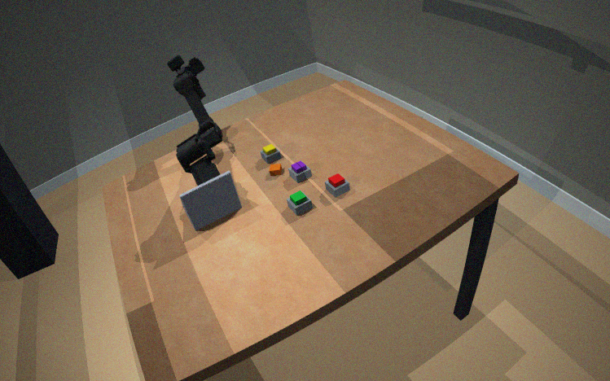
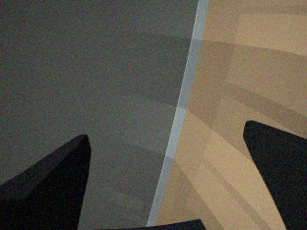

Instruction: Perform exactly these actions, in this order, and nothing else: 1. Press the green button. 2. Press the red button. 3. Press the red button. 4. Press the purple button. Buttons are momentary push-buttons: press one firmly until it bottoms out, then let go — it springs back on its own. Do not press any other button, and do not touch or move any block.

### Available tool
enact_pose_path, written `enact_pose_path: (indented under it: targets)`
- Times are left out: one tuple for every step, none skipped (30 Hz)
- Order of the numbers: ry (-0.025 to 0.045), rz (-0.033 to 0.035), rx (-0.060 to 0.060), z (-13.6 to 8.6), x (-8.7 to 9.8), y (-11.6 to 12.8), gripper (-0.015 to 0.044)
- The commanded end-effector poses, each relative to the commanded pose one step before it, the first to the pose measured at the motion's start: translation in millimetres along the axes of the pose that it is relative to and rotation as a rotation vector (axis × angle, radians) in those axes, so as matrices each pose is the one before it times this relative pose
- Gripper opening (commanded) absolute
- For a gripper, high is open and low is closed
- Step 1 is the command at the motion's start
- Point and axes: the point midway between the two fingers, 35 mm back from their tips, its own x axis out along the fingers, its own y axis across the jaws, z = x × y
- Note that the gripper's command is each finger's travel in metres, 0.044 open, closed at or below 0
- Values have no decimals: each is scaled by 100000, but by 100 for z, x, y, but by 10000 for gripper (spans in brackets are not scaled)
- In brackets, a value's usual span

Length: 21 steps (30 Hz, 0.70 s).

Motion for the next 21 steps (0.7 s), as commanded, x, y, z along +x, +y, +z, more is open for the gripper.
enact_pose_path:
  targets:
    - [57,1953,41,-147,-121,788,400]
    - [163,5863,192,-428,-390,2362,400]
    - [241,9787,539,-667,-666,3938,400]
    - [61,2849,207,-186,-139,1153,400]
    - [43,2178,173,-139,-99,882,400]
    - [48,2608,224,-163,-115,1056,400]
    - [50,3026,282,-184,-129,1226,400]
    - [49,3446,349,-203,-141,1397,400]
    - [44,3771,416,-214,-145,1529,400]
    - [35,4027,482,-219,-144,1633,400]
    - [23,4191,542,-218,-136,1699,400]
    - [8,4261,593,-211,-124,1727,400]
    - [-8,4307,640,-202,-109,1746,400]
    - [-25,4284,675,-191,-93,1736,400]
    - [-42,4236,705,-178,-76,1716,400]
    - [-58,4154,726,-165,-58,1681,400]
    - [-74,4096,748,-153,-42,1657,400]
    - [-91,4035,767,-141,-27,1631,400]
    - [-107,4000,788,-131,-12,1615,400]
    - [-123,3988,811,-122,2,1608,400]
    - [-140,3974,834,-112,16,1600,400]
